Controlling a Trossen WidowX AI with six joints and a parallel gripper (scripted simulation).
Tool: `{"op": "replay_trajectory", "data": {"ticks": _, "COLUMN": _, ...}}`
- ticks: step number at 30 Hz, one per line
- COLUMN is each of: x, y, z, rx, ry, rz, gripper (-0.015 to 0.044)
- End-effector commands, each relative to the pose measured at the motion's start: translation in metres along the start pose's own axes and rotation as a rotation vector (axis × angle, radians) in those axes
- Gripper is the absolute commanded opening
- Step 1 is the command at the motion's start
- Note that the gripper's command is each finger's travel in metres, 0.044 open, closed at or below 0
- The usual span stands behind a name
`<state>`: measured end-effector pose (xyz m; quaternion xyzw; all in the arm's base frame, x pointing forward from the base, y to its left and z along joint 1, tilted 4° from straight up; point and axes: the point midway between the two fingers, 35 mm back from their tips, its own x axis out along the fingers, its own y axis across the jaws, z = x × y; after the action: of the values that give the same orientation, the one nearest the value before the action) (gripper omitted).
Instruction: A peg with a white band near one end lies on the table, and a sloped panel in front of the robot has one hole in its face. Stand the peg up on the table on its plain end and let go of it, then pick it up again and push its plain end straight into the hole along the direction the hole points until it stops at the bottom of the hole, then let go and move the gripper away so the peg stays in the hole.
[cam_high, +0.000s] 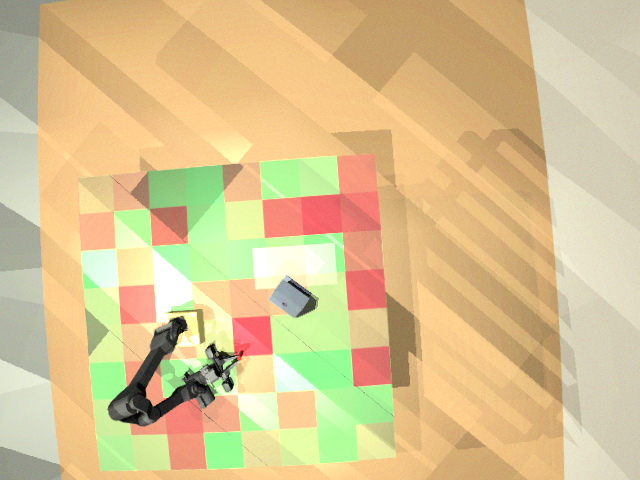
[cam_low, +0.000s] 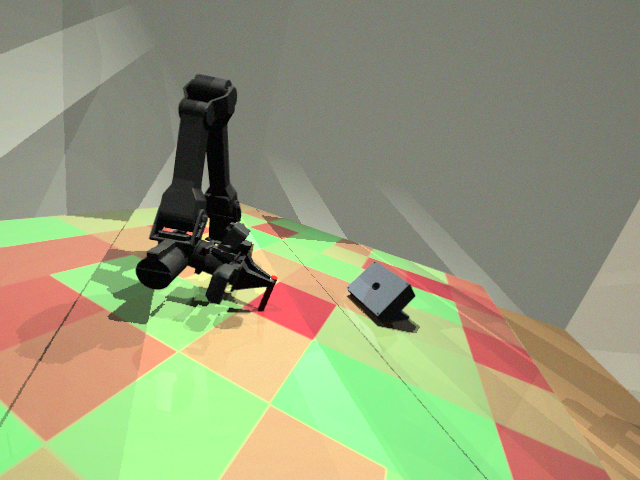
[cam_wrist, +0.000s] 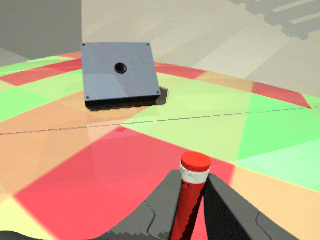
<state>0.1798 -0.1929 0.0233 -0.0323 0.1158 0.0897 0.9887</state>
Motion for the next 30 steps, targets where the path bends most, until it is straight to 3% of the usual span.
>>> {"op": "replay_trajectory", "data": {"ticks": 1, "x": -0.0011, "y": 0.0001, "z": -0.0017, "rx": 0.000, "ry": 0.000, "rz": 0.000, "gripper": 0.0049}}
{"op": "replay_trajectory", "data": {"ticks": 30, "x": -0.0051, "y": 0.0008, "z": -0.0049, "rx": -0.010, "ry": -0.039, "rz": 0.002, "gripper": 0.0049}}
